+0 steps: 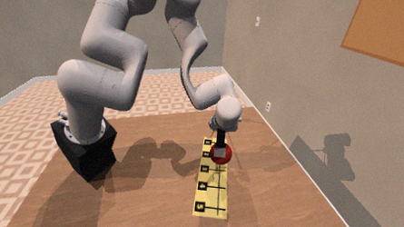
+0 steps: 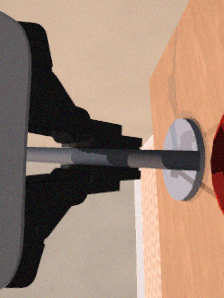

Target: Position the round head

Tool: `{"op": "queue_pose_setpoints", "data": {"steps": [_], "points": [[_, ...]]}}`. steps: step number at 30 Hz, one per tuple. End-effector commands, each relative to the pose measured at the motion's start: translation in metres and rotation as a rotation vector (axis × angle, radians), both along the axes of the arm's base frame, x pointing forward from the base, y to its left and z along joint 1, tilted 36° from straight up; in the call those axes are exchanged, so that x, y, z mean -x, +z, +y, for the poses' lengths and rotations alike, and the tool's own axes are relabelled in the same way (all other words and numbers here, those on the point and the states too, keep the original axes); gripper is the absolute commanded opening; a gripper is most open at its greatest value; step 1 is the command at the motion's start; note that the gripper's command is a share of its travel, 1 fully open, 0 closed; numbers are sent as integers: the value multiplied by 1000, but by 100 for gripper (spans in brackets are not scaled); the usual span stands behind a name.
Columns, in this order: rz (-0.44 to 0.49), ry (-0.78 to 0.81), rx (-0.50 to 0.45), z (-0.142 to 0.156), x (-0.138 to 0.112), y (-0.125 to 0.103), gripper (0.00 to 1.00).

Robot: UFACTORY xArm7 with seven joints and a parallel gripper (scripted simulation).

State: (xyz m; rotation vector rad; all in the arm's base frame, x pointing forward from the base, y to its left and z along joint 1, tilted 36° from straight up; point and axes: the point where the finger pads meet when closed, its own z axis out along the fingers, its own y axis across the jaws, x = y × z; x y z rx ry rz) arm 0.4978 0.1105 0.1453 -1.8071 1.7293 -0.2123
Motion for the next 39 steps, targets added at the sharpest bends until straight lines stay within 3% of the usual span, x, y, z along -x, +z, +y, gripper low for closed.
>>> {"op": "queue_pose_setpoints", "data": {"steps": [1, 20, 21, 39], "points": [[-2, 2, 1, -12, 1, 4, 0], [-2, 2, 1, -15, 1, 4, 0], [-2, 2, 1, -15, 1, 4, 100], [-2, 2, 1, -14, 1, 4, 100]]}}
